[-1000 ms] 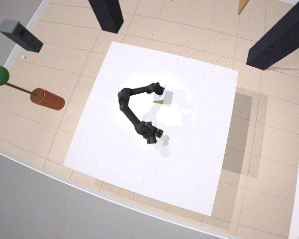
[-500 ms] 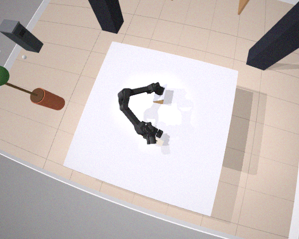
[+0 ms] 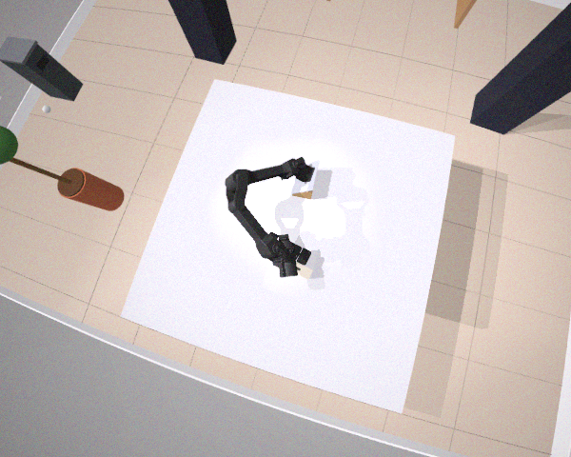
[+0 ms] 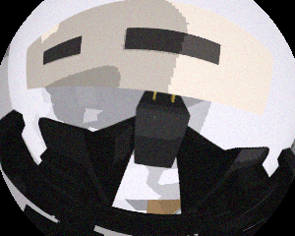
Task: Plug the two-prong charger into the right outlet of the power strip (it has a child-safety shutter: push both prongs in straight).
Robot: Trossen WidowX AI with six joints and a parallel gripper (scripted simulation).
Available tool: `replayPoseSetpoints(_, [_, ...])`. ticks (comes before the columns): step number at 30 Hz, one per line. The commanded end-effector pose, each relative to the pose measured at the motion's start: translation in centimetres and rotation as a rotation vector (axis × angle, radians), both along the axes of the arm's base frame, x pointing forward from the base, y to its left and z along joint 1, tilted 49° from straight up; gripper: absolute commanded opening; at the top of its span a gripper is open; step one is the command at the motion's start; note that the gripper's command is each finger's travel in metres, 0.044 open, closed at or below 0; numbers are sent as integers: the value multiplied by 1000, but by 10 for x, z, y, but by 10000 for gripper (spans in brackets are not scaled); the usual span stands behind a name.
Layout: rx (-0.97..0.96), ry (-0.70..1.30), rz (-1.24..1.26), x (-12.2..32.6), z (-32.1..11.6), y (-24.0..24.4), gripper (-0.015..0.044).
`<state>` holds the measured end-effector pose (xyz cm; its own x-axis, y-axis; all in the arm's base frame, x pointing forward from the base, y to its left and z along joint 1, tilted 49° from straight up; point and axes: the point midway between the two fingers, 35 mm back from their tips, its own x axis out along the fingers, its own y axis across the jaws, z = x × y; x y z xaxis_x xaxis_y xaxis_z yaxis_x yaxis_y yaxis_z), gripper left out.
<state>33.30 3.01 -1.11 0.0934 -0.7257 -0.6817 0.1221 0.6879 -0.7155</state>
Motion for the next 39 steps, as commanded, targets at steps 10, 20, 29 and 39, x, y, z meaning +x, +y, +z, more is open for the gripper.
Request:
replayPoseSetpoints(10, [-4, 4, 4, 5, 1, 0, 0])
replayPoseSetpoints(20, [-4, 4, 4, 8, 2, 0, 0])
replayPoseSetpoints(29, [-4, 4, 4, 11, 2, 0, 0])
replayPoseSetpoints(39, [-4, 3, 4, 15, 3, 0, 0])
